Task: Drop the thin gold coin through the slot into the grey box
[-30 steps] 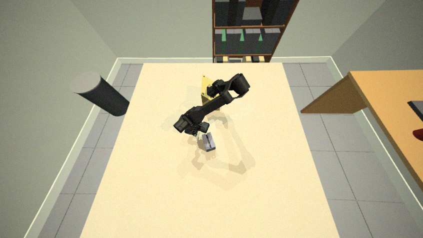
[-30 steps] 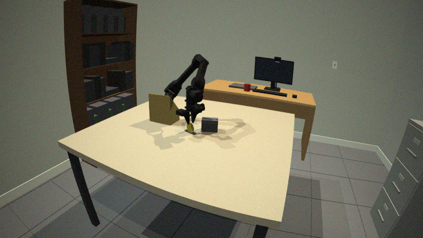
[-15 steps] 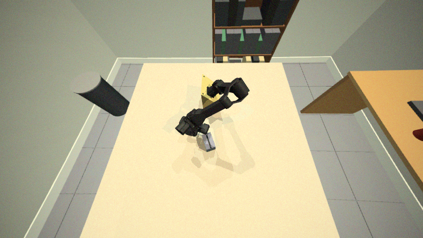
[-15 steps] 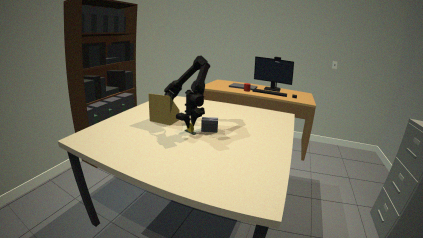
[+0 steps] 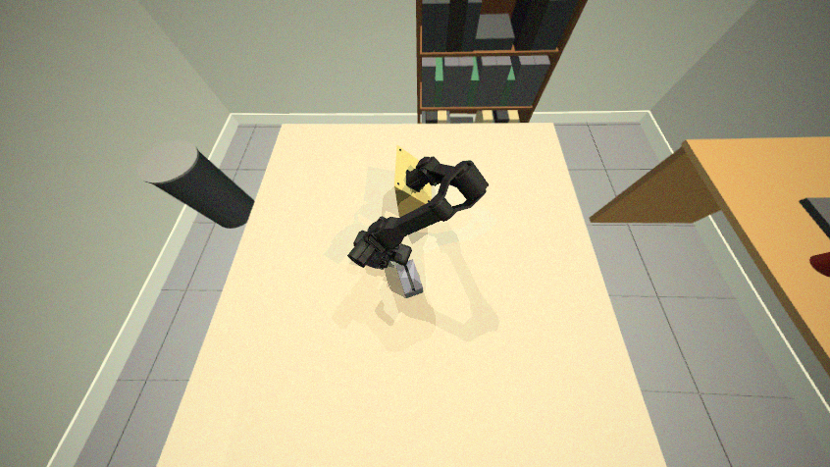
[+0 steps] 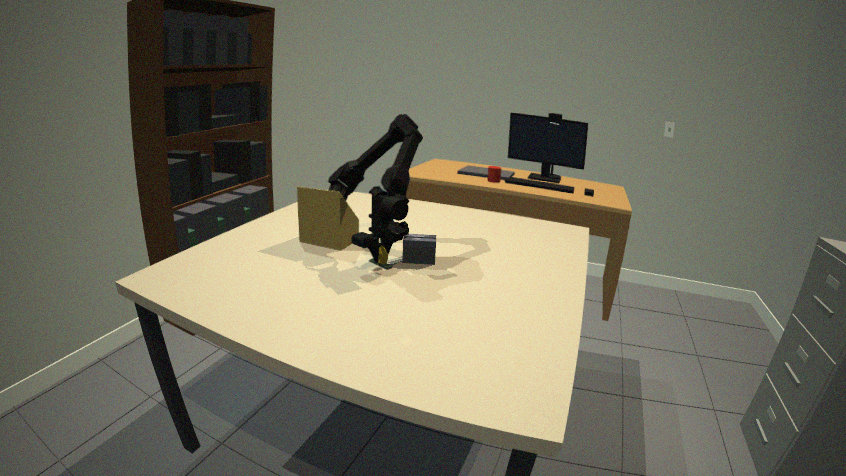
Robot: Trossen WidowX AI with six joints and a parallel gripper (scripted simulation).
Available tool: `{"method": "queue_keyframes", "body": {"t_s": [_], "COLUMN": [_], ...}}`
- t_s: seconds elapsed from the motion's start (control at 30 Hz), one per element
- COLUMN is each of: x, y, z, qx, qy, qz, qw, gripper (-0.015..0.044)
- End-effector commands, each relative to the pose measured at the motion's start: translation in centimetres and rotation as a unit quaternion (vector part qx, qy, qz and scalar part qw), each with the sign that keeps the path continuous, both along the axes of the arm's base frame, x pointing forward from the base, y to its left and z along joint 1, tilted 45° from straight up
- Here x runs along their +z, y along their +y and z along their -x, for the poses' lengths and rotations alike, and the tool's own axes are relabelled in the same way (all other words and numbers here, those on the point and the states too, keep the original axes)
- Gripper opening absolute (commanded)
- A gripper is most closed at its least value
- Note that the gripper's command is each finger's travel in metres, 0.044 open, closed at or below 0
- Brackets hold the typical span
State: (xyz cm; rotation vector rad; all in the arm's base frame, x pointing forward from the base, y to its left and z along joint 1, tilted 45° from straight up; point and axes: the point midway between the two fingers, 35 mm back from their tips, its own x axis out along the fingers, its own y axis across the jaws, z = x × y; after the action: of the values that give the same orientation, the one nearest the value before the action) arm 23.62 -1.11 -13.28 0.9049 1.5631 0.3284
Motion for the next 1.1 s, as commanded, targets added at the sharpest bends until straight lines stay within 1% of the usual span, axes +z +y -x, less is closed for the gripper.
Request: {"method": "queue_keyframes", "body": {"t_s": [0.0,0.13,0.43,0.57,1.07], "x": [-0.1,-0.1,-0.1,0.0,2.2], "y": [0.2,0.2,0.2,-0.5,-2.9], "z": [0.2,0.2,0.2,0.3,0.1], "qx": [-0.002,-0.002,-0.003,-0.018,-0.015], "qy": [0.004,0.004,0.004,0.018,0.014], "qz": [-0.003,-0.003,-0.003,0.005,0.006], "qw": [1.000,1.000,1.000,1.000,1.000], "gripper": [0.0108,0.0003,0.0000,0.0000,0.0000]}}
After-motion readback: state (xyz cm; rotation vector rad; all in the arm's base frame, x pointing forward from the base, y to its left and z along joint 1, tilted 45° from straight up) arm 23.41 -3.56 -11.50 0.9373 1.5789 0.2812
